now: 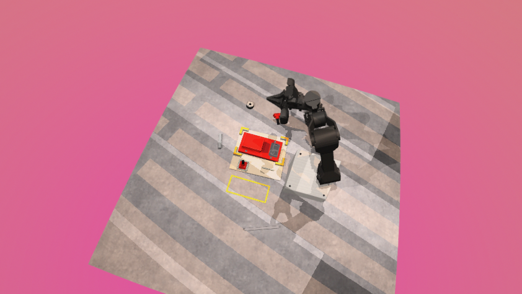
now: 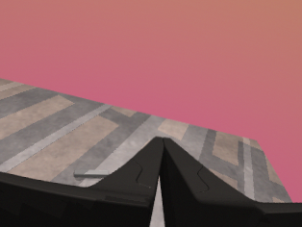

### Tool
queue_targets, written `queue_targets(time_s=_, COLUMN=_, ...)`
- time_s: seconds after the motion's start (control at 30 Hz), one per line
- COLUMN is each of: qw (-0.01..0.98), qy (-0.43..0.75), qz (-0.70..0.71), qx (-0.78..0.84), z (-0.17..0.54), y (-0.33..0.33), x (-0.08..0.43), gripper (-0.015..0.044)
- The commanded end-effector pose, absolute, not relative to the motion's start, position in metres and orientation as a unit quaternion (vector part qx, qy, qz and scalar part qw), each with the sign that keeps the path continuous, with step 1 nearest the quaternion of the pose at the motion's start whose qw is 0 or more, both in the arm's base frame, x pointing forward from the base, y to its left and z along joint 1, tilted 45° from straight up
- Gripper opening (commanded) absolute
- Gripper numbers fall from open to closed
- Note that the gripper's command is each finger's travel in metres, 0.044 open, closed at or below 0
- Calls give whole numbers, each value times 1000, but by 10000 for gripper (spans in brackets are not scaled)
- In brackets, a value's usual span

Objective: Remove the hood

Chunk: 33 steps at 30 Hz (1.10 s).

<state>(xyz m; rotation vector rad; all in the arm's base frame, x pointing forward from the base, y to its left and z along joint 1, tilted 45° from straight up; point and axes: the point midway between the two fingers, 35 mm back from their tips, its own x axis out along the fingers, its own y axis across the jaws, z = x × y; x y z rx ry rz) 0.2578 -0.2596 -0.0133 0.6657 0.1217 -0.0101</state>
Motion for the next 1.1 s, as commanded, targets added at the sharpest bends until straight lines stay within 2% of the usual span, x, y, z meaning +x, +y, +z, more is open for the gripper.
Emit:
queue_targets(time_s=0.0, qw=943, qy=61, qz=-5, qx=328, z=-14, y=-260, x=259, gripper=26)
queue_targets(time_s=0.3, qw=916, qy=163, qz=8, qx=366, z=-56, y=-254, x=304, gripper=263)
queue_targets(time_s=0.53, qw=889, qy=264, qz=30, qx=372, z=-81, y=-225, x=333, gripper=440)
queue_targets(time_s=1.07, qw=768, qy=523, qz=146, qx=339, z=-96, y=-135, x=350, gripper=440)
